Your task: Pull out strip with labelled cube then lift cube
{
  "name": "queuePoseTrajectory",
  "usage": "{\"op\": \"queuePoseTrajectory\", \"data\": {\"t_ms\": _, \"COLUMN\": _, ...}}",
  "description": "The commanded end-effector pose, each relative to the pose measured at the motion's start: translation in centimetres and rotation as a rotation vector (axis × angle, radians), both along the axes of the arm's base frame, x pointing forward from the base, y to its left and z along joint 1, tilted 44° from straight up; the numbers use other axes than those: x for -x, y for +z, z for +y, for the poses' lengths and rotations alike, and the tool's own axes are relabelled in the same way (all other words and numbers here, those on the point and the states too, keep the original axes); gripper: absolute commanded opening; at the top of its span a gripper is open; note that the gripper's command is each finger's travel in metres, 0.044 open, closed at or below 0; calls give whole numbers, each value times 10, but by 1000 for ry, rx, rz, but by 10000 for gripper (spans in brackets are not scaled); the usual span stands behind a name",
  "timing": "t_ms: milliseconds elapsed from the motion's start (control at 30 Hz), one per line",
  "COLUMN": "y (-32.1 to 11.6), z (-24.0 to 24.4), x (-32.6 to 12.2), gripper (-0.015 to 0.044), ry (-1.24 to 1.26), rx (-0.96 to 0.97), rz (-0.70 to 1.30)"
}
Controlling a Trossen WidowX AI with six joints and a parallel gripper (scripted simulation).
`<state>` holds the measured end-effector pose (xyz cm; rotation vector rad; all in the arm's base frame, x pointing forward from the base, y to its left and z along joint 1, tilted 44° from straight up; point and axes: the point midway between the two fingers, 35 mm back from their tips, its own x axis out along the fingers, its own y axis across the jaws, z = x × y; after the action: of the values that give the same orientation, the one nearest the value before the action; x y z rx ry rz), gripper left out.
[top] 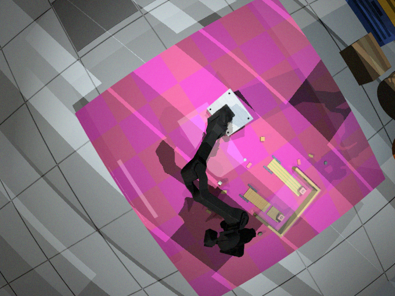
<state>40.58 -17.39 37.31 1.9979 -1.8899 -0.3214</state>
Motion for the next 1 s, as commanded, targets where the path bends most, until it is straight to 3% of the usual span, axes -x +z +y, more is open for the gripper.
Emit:
{"op": "queuePoseTrajectory", "data": {"t_ms": 0, "y": -1, "z": 2, "x": -1, "gripper": 400, "ry": 5, "rx": 2, "rz": 24}}
{"op": "queuePoseTrajectory", "data": {"t_ms": 167, "y": -41, "z": 47, "x": -16, "gripper": 400, "ry": 142, "rx": 115, "rz": 649}}
{"op": "queuePoseTrajectory", "data": {"t_ms": 367, "y": -104, "z": 108, "x": -19, "gripper": 400, "ry": 296, "rx": 409, "rz": 1450}}
{"op": "queuePoseTrajectory", "data": {"t_ms": 667, "y": -171, "z": 160, "x": 2, "gripper": 400, "ry": 368, "rx": 858, "rz": 2147}}
{"op": "queuePoseTrajectory", "data": {"t_ms": 967, "y": -240, "z": 201, "x": 43, "gripper": 400, "ry": 312, "rx": 1492, "rz": 2697}}
